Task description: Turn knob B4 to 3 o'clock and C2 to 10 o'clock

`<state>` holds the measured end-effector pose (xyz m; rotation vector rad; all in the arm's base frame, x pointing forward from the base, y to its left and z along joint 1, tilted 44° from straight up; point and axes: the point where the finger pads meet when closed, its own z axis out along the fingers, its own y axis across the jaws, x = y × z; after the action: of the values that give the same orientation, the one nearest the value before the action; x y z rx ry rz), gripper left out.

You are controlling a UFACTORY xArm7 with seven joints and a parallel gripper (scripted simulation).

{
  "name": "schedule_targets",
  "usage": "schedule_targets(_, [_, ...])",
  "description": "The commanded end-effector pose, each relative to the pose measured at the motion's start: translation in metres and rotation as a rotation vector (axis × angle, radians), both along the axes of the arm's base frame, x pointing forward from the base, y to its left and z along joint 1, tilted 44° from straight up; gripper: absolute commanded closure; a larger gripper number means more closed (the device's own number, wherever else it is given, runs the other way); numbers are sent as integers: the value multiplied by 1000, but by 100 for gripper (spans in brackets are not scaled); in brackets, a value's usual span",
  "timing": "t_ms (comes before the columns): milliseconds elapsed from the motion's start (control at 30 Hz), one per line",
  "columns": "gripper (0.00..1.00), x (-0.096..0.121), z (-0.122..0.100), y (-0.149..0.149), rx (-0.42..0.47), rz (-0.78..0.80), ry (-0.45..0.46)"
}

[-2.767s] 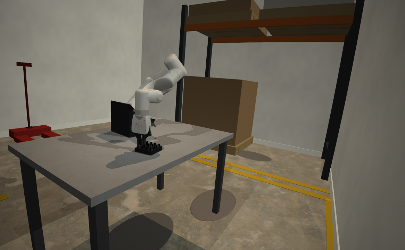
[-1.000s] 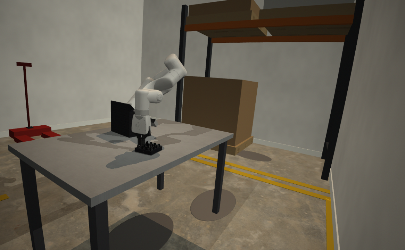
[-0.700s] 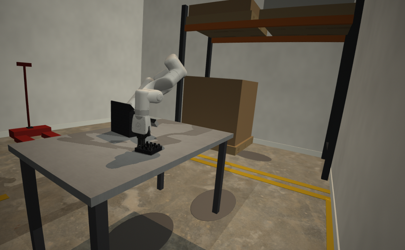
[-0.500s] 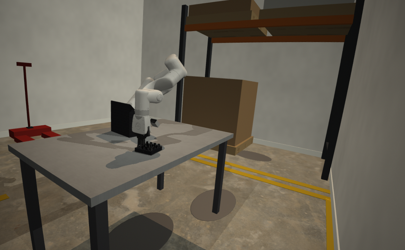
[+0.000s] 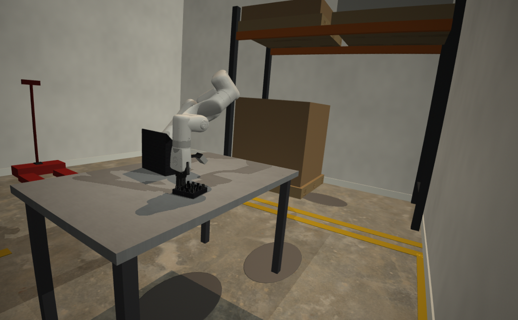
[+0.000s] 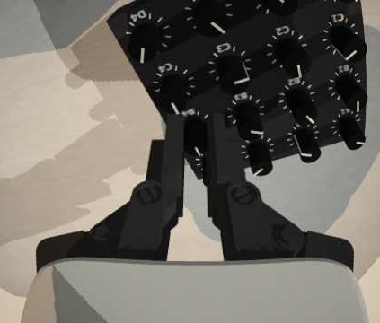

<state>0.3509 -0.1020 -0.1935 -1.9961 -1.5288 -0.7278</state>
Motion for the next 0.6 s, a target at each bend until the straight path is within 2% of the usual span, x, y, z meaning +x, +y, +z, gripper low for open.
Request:
schedule_targets(0, [92,1,1,-3,6,-65,63])
schedule_targets(567, [92,1,1,-3,47,-351,333])
